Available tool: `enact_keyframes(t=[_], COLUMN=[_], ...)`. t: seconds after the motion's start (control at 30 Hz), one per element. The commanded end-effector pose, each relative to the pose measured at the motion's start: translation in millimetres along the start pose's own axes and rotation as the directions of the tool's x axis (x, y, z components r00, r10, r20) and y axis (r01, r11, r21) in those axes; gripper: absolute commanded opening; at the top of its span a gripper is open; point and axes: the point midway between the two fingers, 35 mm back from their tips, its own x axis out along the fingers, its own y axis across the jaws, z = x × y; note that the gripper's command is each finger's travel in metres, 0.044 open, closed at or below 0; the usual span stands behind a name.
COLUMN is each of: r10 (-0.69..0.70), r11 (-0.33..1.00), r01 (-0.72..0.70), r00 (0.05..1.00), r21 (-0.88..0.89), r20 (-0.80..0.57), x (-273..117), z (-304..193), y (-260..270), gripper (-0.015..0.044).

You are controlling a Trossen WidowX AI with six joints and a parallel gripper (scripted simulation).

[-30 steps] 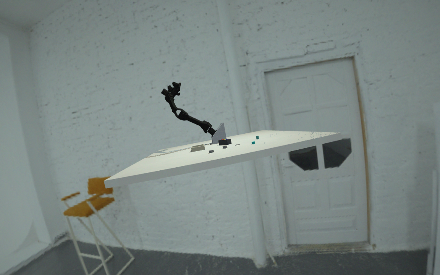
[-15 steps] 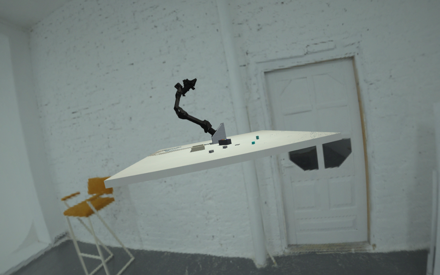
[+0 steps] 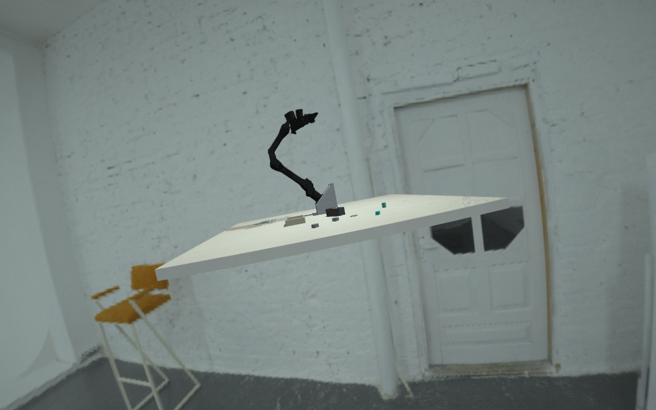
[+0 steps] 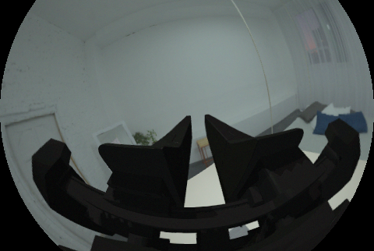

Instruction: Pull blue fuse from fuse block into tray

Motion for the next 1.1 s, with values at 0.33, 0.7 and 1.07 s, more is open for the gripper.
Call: enact_keyframes(t=[0.33,0.7,1.07], r10=[-0.404,-0.532,-0.379], r11=[0.814,0.405,-0.213], r01=[0.517,0.877,0.975], r00=[0.830,0.455,-0.027], r21=[0.262,0.257,0.059], r20=[-0.384,-0.714,-0.925], x=[131,154,87], z=[-116,-255,-406], y=[-144,-274,-371], gripper=[0.0065,0.0065,0.0065])
